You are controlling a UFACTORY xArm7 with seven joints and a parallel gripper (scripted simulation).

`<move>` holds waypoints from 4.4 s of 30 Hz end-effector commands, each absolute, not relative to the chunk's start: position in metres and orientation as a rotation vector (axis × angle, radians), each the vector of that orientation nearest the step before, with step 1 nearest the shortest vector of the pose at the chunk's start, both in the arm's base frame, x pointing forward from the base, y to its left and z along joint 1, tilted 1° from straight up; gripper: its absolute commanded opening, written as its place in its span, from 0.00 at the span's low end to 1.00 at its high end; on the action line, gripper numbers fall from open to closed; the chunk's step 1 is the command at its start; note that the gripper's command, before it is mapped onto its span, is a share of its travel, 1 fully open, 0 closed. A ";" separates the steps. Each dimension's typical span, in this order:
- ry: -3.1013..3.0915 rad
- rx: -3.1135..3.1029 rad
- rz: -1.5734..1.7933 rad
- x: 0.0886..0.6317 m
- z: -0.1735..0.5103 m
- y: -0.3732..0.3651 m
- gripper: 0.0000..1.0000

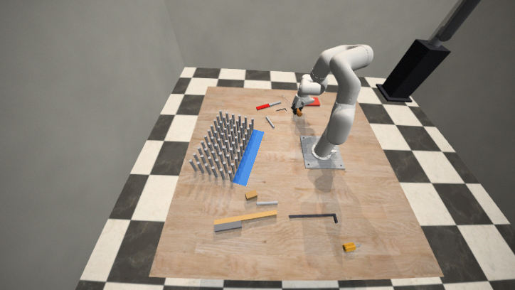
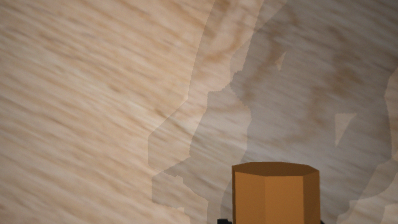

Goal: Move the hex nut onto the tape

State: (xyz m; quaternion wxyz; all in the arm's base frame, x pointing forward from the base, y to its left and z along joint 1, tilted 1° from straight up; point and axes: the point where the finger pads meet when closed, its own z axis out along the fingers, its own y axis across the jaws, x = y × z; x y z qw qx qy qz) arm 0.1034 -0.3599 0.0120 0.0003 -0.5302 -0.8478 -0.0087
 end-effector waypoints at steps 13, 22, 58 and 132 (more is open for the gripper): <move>-2.666 -1.668 -0.023 0.104 0.043 -0.362 0.00; -2.666 -1.668 -0.023 0.104 0.060 -0.362 0.00; -2.666 -1.668 -0.023 0.103 0.160 -0.363 0.00; -3.116 -0.442 -0.022 0.253 0.148 0.033 0.00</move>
